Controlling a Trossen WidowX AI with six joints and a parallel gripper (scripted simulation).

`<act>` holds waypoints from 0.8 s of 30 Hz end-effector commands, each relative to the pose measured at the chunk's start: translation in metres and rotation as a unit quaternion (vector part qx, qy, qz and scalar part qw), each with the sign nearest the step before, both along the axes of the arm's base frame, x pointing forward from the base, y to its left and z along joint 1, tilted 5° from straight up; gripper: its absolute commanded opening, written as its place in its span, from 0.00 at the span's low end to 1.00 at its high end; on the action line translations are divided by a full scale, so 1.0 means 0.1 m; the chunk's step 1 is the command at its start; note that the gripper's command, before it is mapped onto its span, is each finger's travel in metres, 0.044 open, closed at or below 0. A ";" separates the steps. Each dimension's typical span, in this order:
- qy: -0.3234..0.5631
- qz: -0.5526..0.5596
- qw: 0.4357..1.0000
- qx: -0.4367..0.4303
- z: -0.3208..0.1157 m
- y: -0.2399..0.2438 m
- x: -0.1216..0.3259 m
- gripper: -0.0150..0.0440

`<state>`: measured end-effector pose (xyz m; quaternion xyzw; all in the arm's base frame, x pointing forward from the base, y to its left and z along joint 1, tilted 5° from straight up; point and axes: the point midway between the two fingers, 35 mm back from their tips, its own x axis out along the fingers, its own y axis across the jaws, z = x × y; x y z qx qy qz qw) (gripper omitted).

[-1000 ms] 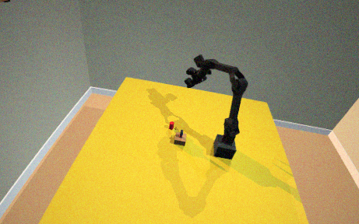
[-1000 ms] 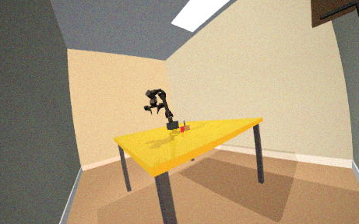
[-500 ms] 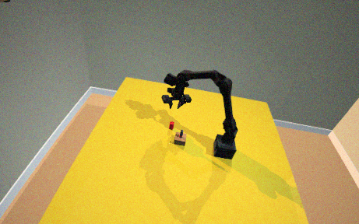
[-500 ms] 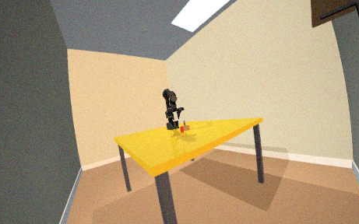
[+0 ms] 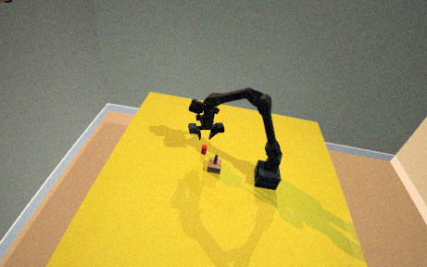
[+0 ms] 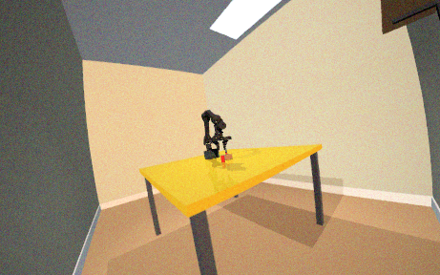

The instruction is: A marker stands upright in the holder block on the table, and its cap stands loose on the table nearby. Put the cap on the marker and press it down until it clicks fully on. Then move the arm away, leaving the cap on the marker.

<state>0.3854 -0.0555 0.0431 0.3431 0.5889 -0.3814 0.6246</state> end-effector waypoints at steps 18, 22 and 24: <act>0.010 -0.002 1.000 -0.001 -0.44 -0.02 -0.05 0.68; 0.010 -0.002 1.000 -0.001 -0.51 -0.02 -0.05 0.68; 0.010 -0.002 1.000 -0.001 -0.54 -0.03 -0.05 0.68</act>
